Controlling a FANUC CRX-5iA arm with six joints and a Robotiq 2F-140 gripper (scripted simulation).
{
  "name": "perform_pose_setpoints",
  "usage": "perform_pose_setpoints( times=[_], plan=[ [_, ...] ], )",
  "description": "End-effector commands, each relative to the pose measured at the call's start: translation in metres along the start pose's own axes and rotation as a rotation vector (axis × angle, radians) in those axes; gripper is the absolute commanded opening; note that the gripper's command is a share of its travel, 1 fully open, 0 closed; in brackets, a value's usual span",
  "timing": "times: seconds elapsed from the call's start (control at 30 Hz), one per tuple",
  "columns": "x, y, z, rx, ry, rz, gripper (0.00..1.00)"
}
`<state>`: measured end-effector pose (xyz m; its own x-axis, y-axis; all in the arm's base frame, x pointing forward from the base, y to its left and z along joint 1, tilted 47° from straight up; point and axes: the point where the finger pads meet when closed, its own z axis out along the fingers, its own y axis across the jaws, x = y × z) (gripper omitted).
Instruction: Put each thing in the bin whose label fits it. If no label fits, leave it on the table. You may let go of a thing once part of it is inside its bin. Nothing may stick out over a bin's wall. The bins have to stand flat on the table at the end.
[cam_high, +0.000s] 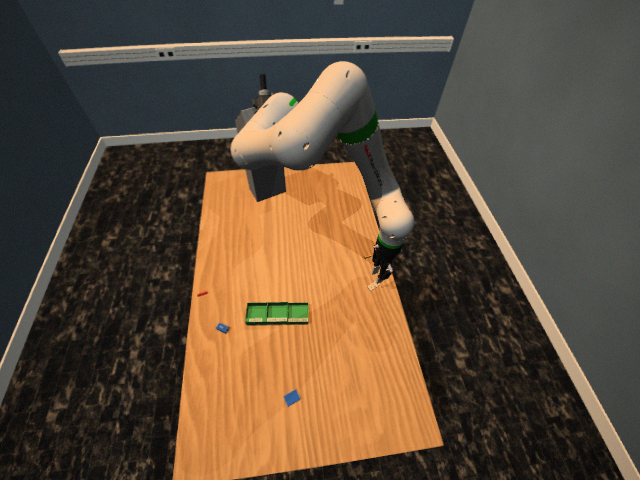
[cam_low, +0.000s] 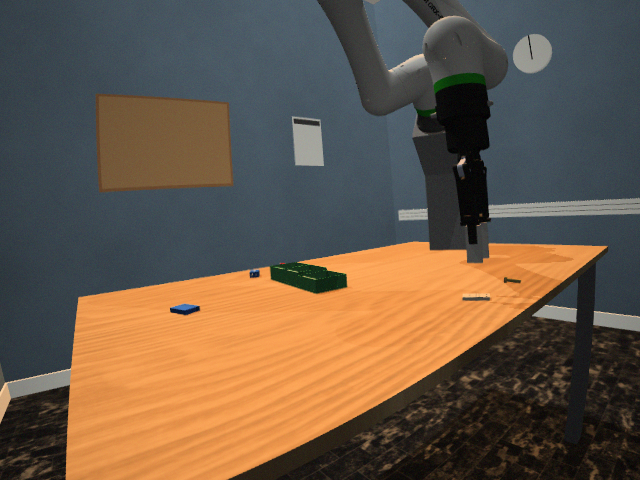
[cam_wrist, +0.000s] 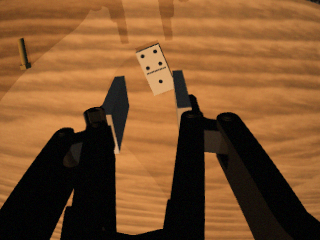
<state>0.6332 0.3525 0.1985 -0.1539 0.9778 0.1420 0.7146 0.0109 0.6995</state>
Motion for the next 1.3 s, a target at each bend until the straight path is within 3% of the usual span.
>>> perform_pose_setpoints(
  times=[0.0,0.17,1.27],
  plan=[
    [0.0035,0.0005,0.0019,-0.016,-0.015,-0.156,0.32],
    [0.0013,0.0005,0.0018,-0.030,-0.027,-0.285,0.32],
    [-0.0043,0.0005,0.0017,-0.030,-0.027,-0.285,0.32]
  ],
)
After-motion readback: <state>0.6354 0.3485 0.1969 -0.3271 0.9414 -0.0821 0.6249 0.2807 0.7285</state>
